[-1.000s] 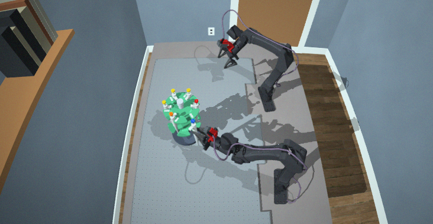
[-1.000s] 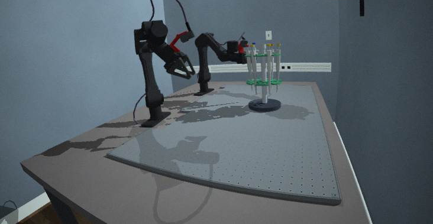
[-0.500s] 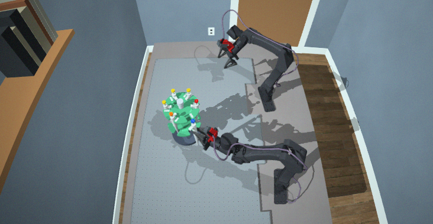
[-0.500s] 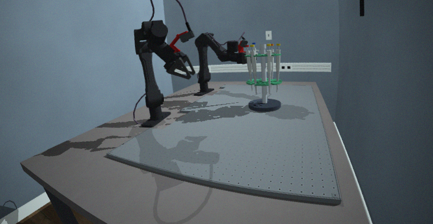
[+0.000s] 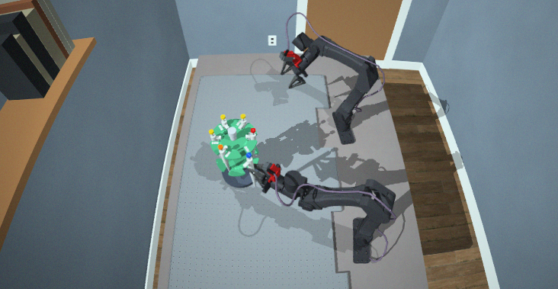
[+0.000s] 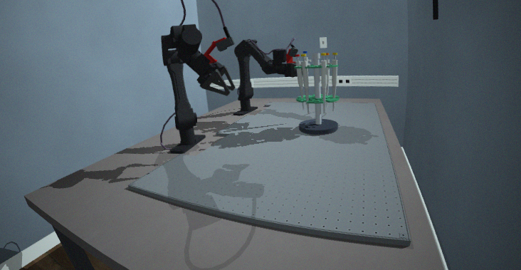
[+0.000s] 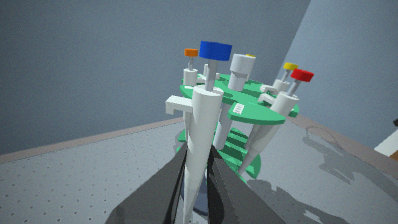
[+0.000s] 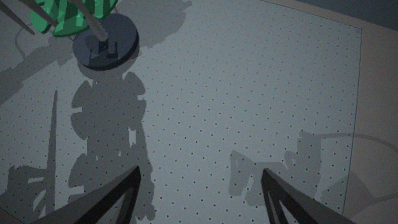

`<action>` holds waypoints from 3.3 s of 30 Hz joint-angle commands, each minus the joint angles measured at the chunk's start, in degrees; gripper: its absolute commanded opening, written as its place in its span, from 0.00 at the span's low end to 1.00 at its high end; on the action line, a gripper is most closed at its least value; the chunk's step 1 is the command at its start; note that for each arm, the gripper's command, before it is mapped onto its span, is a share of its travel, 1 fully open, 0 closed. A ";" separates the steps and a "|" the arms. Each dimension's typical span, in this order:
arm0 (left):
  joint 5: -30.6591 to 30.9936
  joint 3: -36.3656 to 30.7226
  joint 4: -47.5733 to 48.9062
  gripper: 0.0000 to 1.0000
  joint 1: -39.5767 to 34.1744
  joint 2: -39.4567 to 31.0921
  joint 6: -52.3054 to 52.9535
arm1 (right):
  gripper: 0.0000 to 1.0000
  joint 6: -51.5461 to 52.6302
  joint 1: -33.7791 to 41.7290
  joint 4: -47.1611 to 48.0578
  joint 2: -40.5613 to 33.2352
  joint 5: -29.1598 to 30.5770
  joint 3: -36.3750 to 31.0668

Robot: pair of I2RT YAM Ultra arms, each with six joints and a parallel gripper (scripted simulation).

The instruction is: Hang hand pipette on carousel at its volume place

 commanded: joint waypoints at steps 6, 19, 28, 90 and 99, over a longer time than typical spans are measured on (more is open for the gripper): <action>-1.67 4.83 0.54 0.12 -1.85 1.93 -0.26 | 1.00 -0.28 -0.48 0.82 0.01 -1.21 1.40; -2.12 5.86 1.04 0.12 -2.18 1.10 -0.26 | 1.00 -0.28 -0.48 0.82 0.01 -1.21 1.40; -2.10 5.86 1.04 0.12 -2.18 1.10 -0.26 | 1.00 -0.28 -0.48 0.82 0.01 -1.21 1.40; -1.33 5.77 2.00 0.12 -1.30 1.66 -0.19 | 1.00 -0.28 -0.48 0.82 0.01 -1.21 1.40; -1.33 5.77 2.00 0.12 -1.30 1.66 -0.19 | 1.00 -0.28 -0.48 0.82 0.01 -1.21 1.40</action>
